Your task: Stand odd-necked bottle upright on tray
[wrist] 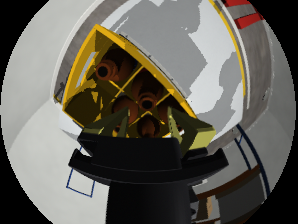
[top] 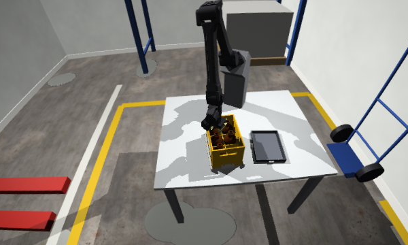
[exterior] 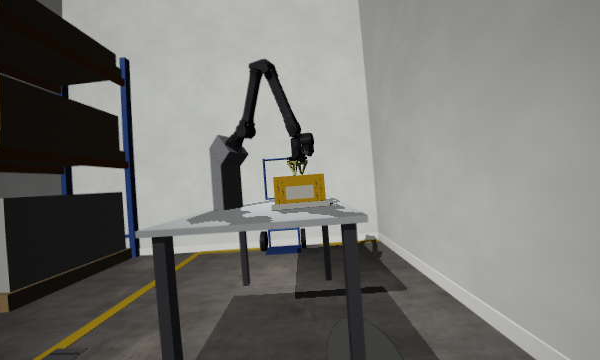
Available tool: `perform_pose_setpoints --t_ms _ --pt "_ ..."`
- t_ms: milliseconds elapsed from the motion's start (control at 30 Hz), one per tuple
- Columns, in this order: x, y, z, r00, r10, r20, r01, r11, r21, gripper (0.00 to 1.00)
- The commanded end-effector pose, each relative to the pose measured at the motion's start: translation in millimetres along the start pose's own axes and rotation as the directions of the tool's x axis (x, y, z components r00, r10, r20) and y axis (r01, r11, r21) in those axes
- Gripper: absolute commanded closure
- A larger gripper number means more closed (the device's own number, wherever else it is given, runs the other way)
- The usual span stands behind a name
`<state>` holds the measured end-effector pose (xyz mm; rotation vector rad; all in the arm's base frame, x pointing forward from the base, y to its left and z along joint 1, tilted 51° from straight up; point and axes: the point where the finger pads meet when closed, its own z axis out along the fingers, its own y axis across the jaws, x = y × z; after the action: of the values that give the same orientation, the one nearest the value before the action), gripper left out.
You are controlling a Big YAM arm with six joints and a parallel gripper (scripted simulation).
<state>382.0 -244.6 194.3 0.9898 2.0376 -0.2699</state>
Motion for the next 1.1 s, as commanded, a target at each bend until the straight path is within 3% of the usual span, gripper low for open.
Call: perform_pose_setpoints --t_ms 0,367,467,600,767,800,1067 --pt "1.1 5.1 -15.8 1.000 0.003 0.002 -0.003 1.000 -0.010 0.39" --pt "-0.4 5.1 -46.7 1.000 0.004 0.005 -0.004 1.000 -0.011 0.39" --pt "3.9 4.7 -42.8 1.000 0.000 -0.011 0.000 1.000 -0.006 0.39" --pt "-4.1 6.3 -53.4 1.000 0.003 0.011 -0.003 1.000 -0.013 0.39" --pt "-4.3 6.6 -52.4 1.000 0.002 0.011 -0.002 1.000 -0.013 0.39" --pt "-2.3 6.2 -49.7 1.000 0.001 0.004 -0.001 1.000 -0.010 1.00" --pt "-1.9 6.1 -49.1 1.000 0.001 0.002 -0.001 1.000 -0.010 1.00"
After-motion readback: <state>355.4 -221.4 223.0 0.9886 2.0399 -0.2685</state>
